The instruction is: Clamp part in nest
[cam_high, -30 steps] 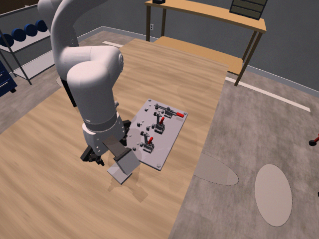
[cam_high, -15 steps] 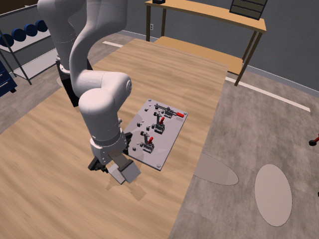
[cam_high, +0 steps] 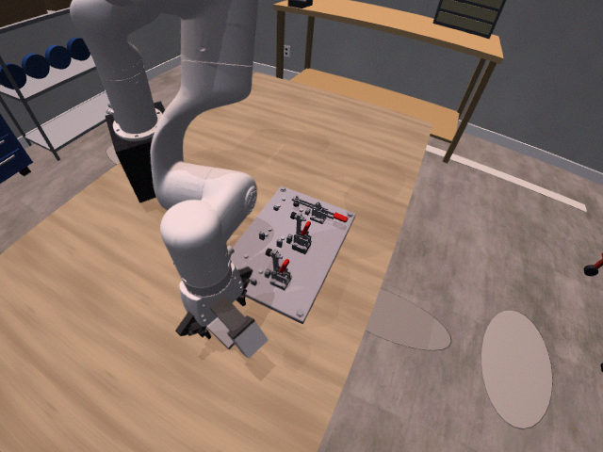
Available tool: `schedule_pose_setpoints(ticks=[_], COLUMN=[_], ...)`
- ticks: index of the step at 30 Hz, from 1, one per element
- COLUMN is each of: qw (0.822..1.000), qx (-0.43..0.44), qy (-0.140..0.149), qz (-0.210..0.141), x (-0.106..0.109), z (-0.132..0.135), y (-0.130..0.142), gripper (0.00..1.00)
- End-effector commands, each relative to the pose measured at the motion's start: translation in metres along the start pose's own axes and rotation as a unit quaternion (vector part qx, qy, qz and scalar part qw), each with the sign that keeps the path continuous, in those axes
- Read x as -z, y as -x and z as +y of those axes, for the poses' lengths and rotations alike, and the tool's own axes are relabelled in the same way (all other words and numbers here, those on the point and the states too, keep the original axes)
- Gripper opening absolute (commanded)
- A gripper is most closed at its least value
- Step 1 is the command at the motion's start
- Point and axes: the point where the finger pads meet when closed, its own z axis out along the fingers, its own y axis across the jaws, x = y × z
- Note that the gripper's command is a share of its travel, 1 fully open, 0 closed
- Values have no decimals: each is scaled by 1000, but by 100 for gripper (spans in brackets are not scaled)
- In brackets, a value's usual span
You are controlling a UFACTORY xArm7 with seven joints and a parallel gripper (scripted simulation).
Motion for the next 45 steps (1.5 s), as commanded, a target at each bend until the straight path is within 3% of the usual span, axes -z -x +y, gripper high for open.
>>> schedule_pose_setpoints(ticks=[1,27,45], qw=[1000,1000,1000], qx=[0,0,0], qy=[0,0,0], qz=[4,4,4], x=[-7,-9,-32], z=[1,1,1], y=[-3,-3,-3], gripper=[100,100,100])
